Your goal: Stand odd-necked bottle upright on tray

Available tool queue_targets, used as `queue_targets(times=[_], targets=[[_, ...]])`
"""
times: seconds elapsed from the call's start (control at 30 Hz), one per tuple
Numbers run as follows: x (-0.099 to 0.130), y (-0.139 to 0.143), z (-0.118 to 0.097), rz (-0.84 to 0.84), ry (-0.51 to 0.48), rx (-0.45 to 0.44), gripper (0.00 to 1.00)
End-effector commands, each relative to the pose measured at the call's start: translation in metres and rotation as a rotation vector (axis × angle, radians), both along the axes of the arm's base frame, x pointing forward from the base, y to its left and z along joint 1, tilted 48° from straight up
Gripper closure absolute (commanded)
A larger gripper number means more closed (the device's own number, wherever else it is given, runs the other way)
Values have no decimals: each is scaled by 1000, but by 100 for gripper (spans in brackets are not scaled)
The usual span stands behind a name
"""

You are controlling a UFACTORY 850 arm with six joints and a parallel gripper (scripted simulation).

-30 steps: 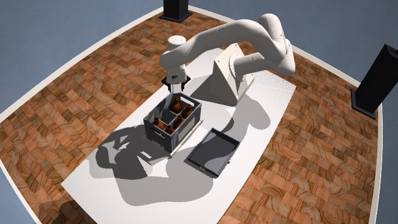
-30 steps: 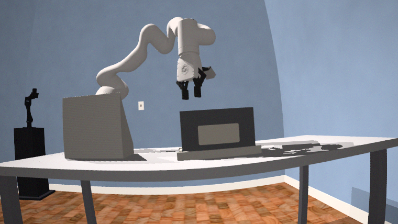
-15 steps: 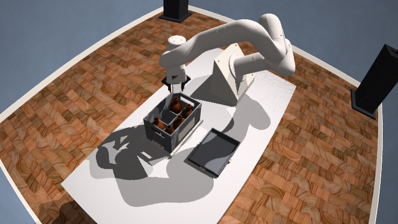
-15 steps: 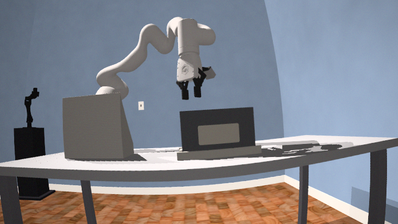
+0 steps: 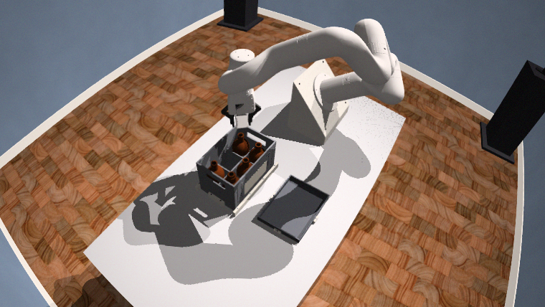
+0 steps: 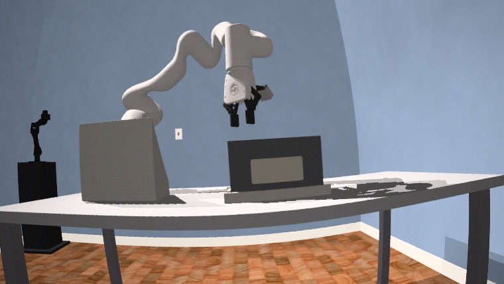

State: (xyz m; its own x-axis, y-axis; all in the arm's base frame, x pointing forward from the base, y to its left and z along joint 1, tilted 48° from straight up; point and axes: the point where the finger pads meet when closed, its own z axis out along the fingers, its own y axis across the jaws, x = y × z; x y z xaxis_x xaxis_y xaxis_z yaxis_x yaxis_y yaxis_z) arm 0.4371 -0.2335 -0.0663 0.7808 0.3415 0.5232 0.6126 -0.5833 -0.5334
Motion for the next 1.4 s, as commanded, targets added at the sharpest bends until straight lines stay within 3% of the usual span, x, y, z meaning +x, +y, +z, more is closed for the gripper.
queue_targets(times=[0.0, 1.37], targets=[[1, 0, -1, -1, -1, -2, 35], [6, 28, -27, -1, -1, -2, 35]])
